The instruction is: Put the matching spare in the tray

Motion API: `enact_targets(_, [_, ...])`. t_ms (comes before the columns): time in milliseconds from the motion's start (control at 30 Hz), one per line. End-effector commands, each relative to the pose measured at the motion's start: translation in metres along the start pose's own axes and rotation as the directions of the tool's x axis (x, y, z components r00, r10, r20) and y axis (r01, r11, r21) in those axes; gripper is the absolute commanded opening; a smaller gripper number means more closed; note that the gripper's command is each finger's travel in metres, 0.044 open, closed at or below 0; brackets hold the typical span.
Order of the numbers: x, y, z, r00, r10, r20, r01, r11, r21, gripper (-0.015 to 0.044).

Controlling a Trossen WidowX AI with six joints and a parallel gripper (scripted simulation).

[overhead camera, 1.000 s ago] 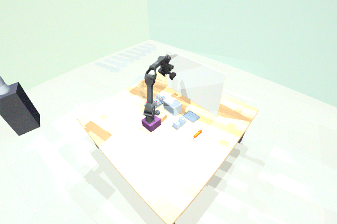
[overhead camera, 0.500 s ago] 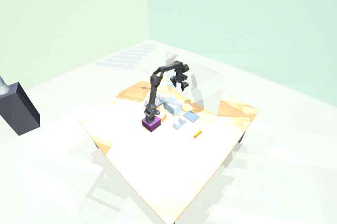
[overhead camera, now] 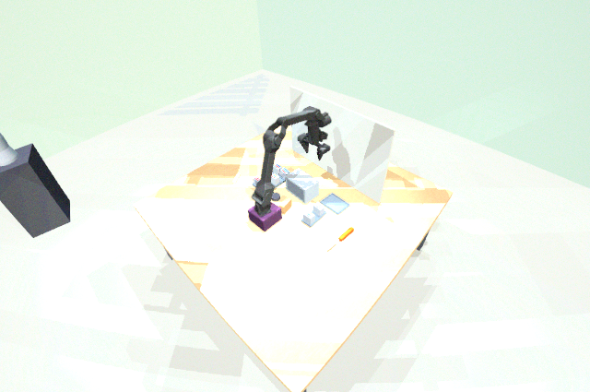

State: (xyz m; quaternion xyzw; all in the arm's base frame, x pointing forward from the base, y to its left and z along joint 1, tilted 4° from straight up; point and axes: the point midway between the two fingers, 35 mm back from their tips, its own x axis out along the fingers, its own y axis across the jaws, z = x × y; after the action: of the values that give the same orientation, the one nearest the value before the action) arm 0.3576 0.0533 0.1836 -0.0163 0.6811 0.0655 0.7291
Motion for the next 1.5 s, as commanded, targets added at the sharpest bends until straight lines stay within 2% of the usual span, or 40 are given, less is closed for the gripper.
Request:
enact_targets(0, [0.007,0.025,-0.001,1.000,0.004,-0.003,-0.005,0.987,-0.161,0.0440])
enact_targets(133, [0.025,0.093,-0.011,1.000,0.010,-0.005,-0.011,0.814,-0.581,0.0440])
enact_targets(267, [0.041,0.158,-0.036,1.000,0.017,-0.007,-0.014,0.482,-0.876,0.0440])
enact_targets(400, [0.055,0.215,-0.071,1.000,0.026,-0.010,-0.012,0.076,-0.997,0.0440])
enact_targets(467, [0.058,0.226,-0.080,1.000,0.028,-0.011,-0.010,-0.017,-1.000,0.0440])
enact_targets(733, [0.059,0.227,-0.080,1.000,0.028,-0.011,-0.010,-0.021,-1.000,0.0440])
enact_targets(900, [0.089,0.227,-0.080,1.000,0.028,-0.011,-0.010,-0.021,-1.000,0.0309])
enact_targets(933, [0.096,0.227,-0.080,1.000,0.028,-0.011,-0.010,-0.021,-1.000,0.0300])
enact_targets(1467, [0.107,0.227,-0.078,1.000,0.028,-0.011,-0.010,-0.021,-1.000,0.0300])
